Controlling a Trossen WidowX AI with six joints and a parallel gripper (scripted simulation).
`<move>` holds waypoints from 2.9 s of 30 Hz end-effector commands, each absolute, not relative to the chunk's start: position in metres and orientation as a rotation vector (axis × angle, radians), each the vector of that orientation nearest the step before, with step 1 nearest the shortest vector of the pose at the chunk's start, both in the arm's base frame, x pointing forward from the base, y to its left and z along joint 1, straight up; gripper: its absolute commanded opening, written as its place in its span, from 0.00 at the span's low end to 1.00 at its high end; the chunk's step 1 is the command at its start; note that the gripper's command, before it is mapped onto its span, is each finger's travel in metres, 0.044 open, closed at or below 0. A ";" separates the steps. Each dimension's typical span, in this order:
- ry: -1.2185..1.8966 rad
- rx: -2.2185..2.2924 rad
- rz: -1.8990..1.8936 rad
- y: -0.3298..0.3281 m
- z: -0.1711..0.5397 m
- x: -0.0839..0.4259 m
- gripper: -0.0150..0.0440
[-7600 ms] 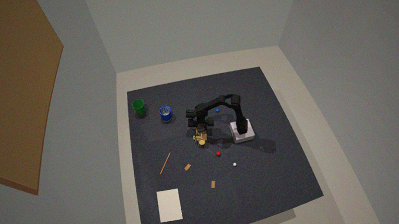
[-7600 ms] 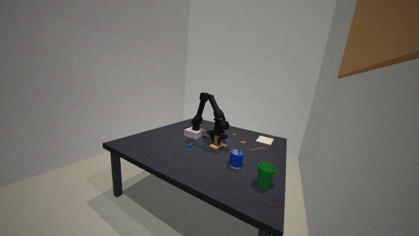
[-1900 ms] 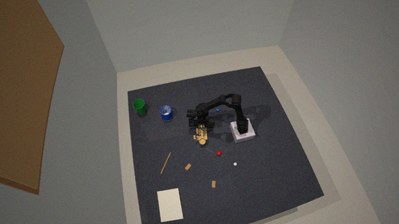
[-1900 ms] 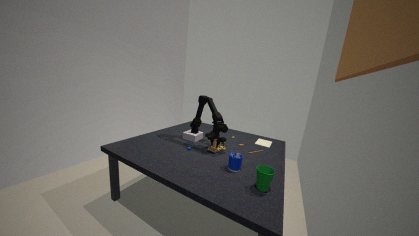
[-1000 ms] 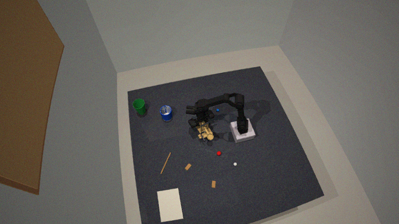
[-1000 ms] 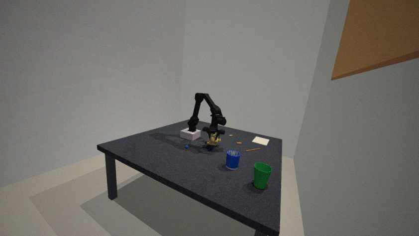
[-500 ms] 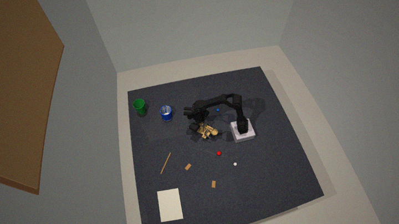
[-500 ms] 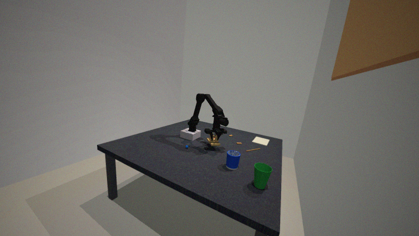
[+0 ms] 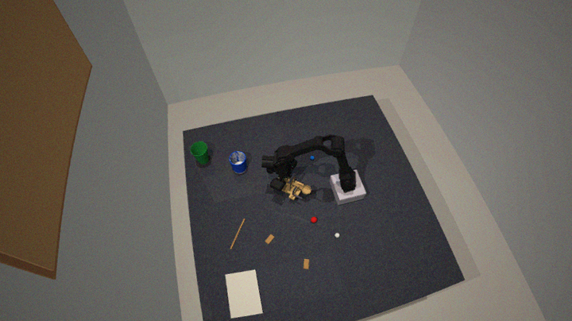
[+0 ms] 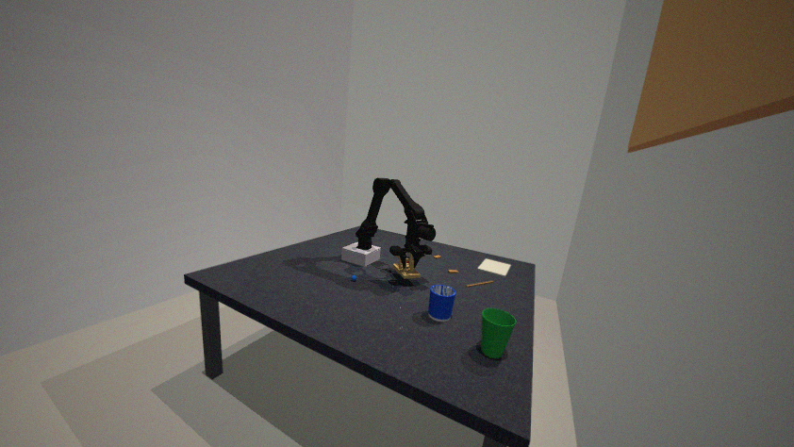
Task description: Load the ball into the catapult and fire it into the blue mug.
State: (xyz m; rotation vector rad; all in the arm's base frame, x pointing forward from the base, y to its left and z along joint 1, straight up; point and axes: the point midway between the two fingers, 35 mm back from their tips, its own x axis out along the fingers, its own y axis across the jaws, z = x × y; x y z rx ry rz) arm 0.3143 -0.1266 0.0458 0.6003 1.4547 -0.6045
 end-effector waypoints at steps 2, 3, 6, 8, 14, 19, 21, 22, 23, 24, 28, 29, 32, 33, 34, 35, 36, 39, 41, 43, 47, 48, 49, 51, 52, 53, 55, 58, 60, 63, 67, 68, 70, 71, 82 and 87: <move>1.456 0.596 -0.601 -0.127 0.039 0.315 0.25; 1.456 0.596 -0.601 -0.127 0.037 0.315 0.25; 1.456 0.596 -0.601 -0.127 0.032 0.315 0.25; 1.456 0.596 -0.601 -0.127 0.029 0.315 0.25; 1.456 0.596 -0.601 -0.127 0.019 0.316 0.25; 1.456 0.596 -0.601 -0.126 0.011 0.316 0.25; 1.456 0.596 -0.601 -0.126 0.008 0.315 0.25; 1.457 0.599 -0.603 -0.126 0.011 0.315 0.25; 1.457 0.599 -0.603 -0.126 0.011 0.315 0.25; 1.457 0.599 -0.603 -0.126 0.011 0.315 0.25; 1.457 0.599 -0.603 -0.126 0.011 0.315 0.30; 1.457 0.599 -0.603 -0.126 0.011 0.315 0.34; 1.457 0.599 -0.603 -0.126 0.011 0.315 0.48; 1.457 0.599 -0.603 -0.126 0.011 0.315 0.52; 1.457 0.599 -0.603 -0.126 0.011 0.315 0.57; 1.457 0.599 -0.603 -0.126 0.011 0.315 0.61; 1.457 0.599 -0.603 -0.126 0.011 0.315 0.65; 1.457 0.599 -0.603 -0.126 0.011 0.315 0.79; 1.457 0.599 -0.603 -0.126 0.014 0.316 0.88; 1.457 0.599 -0.603 -0.127 0.034 0.318 0.97; 1.457 0.599 -0.603 -0.126 0.100 0.315 1.00; 1.458 0.599 -0.603 -0.125 0.108 0.313 1.00; 1.458 0.599 -0.603 -0.125 0.111 0.313 1.00; 1.447 0.598 -0.602 -0.127 0.098 0.317 1.00; 1.447 0.598 -0.602 -0.127 0.098 0.317 1.00; 1.447 0.598 -0.602 -0.127 0.098 0.317 1.00; 1.449 0.598 -0.602 -0.126 0.099 0.316 1.00; 1.456 0.598 -0.603 -0.125 0.103 0.312 1.00; 1.456 0.598 -0.603 -0.125 0.082 0.313 1.00; 1.456 0.598 -0.603 -0.125 0.059 0.313 1.00; 1.456 0.598 -0.603 -0.125 0.058 0.313 1.00; 1.456 0.598 -0.603 -0.125 0.058 0.313 1.00; 1.456 0.598 -0.603 -0.125 0.055 0.314 1.00; 1.456 0.598 -0.603 -0.126 0.053 0.314 1.00; 1.456 0.598 -0.603 -0.126 0.035 0.315 1.00; 1.456 0.598 -0.603 -0.126 0.027 0.315 1.00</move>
